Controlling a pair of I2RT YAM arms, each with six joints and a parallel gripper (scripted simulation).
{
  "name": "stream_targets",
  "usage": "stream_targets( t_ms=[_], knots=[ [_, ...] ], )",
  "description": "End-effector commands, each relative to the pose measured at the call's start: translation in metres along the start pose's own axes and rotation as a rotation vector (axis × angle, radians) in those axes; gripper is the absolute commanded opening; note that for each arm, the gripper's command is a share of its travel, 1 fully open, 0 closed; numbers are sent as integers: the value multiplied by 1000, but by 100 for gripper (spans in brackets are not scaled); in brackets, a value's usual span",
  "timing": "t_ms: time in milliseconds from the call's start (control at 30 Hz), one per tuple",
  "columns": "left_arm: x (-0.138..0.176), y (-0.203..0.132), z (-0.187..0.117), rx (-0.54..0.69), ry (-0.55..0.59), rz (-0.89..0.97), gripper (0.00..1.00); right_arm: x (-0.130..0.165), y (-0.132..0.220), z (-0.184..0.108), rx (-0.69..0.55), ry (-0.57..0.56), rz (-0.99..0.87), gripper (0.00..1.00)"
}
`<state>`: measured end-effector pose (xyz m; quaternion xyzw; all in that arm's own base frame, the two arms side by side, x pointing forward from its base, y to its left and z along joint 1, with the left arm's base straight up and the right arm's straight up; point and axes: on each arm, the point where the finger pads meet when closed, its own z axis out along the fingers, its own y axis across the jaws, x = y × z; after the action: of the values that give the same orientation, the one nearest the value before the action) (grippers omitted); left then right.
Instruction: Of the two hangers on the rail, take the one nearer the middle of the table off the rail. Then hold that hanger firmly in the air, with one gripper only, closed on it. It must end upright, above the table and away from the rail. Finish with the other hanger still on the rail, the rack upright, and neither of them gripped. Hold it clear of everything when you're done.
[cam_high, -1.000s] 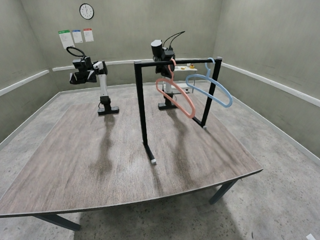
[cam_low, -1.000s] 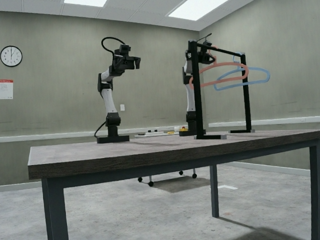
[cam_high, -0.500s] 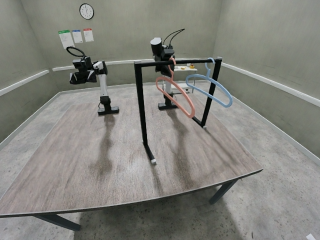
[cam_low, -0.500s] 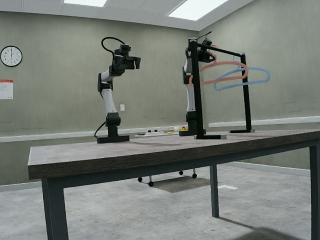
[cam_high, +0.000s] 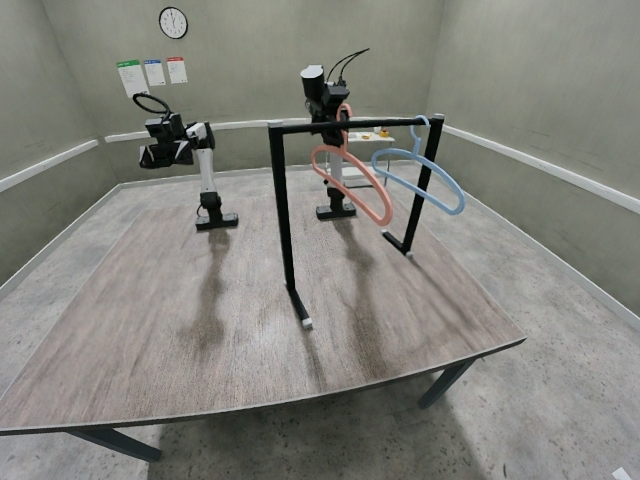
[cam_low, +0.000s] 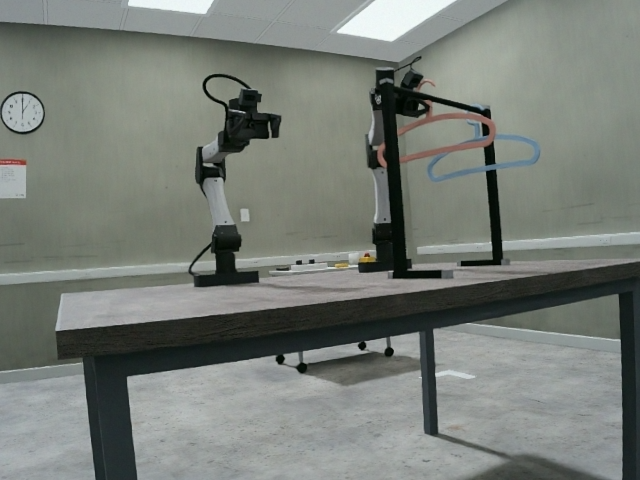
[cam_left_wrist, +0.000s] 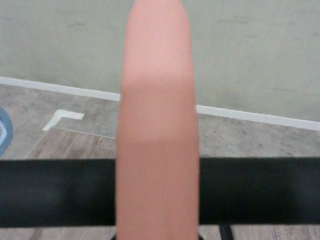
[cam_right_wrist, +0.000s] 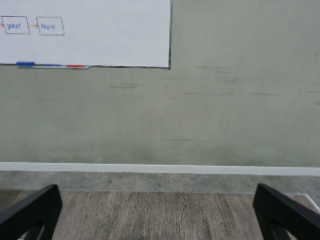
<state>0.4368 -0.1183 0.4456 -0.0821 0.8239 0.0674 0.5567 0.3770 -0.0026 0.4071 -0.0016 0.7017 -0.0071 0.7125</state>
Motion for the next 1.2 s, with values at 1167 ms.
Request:
stream_targets(
  t_ms=[1167],
  knots=[
    [-33, 4, -17, 17, -56, -46, 1, -7, 0, -2, -1, -19, -2, 100]
  ],
)
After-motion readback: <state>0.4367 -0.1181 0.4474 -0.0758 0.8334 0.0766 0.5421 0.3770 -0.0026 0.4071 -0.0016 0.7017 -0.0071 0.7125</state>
